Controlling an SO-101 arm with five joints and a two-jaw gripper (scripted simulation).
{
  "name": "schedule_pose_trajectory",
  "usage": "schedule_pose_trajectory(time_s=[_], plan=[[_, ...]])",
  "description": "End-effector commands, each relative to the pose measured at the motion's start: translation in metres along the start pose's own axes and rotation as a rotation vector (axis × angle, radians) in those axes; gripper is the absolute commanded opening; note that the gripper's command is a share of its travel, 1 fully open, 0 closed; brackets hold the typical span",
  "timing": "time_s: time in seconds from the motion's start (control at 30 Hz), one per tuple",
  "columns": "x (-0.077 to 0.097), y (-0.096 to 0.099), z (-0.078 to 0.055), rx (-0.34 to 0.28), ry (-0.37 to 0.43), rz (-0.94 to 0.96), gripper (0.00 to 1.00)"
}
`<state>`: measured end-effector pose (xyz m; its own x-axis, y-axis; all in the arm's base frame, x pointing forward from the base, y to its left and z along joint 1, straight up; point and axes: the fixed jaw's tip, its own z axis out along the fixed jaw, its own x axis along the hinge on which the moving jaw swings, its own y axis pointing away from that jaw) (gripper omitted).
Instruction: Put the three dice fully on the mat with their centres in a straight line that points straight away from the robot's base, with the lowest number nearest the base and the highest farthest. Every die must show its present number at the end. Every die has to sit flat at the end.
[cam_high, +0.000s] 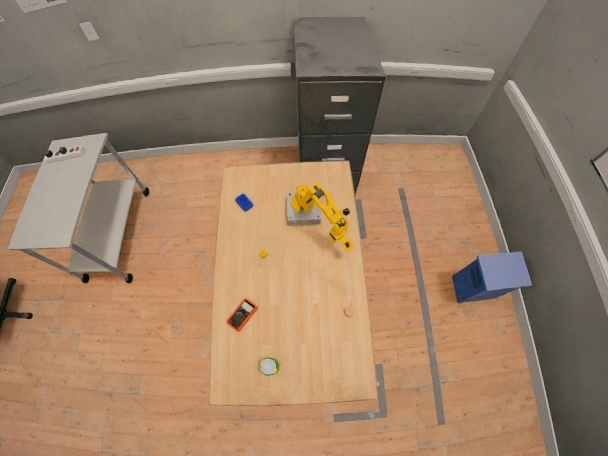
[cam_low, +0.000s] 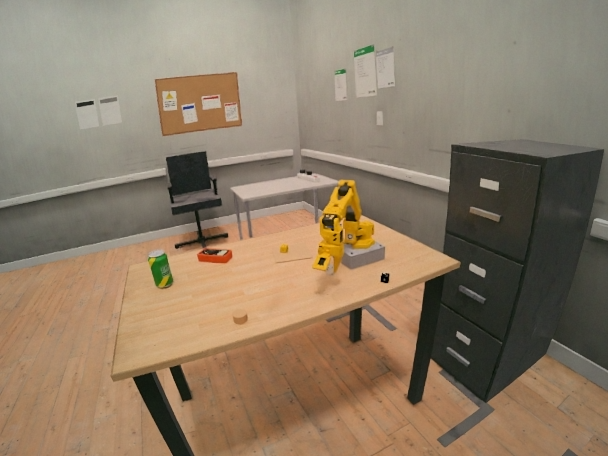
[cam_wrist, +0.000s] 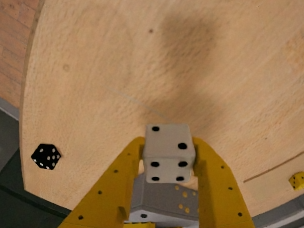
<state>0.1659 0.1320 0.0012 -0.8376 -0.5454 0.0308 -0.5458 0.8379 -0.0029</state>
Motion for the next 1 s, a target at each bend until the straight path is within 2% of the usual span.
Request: schedule_pose_trajectory(time_s=[0.0,0.2,0.37,0.43,0.7,0.93,0.97], plan=[[-0.004,0.001,-0.006,-0.003,-0.027,0.003,0.0],[-0.006,-0.008,-0.006,-0.004,-0.027,0.049,0.0],[-0.008,-0.029,-0.006,-0.005,-0.027,0.142,0.0],[-0.008,-0.029,-0.006,-0.005,-0.027,0.142,0.0],[-0.005,-0.086,-0.005,-0.009,-0.026,0.397,0.0],[0.018,-0.149,-0.003,-0.014,-0.025,0.686,0.0],[0.018,-0.149,-0.003,-0.014,-0.025,0.686,0.0]])
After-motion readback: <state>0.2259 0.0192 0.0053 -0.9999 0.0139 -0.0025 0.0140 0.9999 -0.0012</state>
